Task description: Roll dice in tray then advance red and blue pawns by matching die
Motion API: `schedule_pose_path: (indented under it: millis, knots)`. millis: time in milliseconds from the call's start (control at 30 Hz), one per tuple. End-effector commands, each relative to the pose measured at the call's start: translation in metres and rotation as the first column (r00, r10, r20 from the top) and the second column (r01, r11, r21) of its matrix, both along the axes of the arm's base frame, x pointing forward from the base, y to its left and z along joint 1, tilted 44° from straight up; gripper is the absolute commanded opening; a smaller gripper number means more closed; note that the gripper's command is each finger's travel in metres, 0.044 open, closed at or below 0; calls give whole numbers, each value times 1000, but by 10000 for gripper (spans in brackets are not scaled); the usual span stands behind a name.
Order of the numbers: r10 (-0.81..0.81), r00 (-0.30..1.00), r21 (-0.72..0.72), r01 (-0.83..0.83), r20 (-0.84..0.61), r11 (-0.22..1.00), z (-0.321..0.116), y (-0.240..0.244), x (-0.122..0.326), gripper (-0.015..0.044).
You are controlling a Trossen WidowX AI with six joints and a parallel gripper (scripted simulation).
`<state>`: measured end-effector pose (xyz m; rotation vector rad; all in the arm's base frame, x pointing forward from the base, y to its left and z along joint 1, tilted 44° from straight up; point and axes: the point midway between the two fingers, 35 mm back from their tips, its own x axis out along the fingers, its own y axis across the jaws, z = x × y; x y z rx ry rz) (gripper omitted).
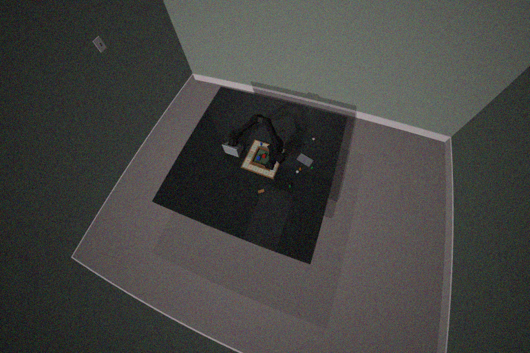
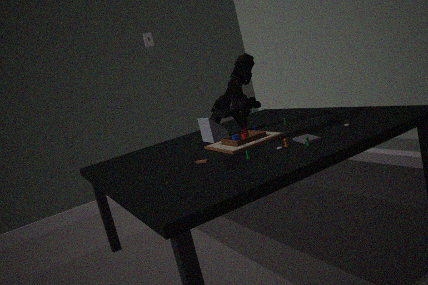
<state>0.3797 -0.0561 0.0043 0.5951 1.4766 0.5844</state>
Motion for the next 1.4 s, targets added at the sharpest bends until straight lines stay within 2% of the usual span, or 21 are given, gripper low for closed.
schedule_pose_path:
  millis: [0, 433, 1033, 1367]
  knots:
    - [-1, 1000, 9, 1, 6, 1000, 5, 24, 5, 0]
    - [-1, 1000, 11, 1, 6, 1000, -20, 49, 6, 0]
    - [-1, 1000, 12, 1, 6, 1000, -32, 62, 6, 0]
    - [0, 1000, 5, 0, 13, 1000, -28, 57, 8, 263]
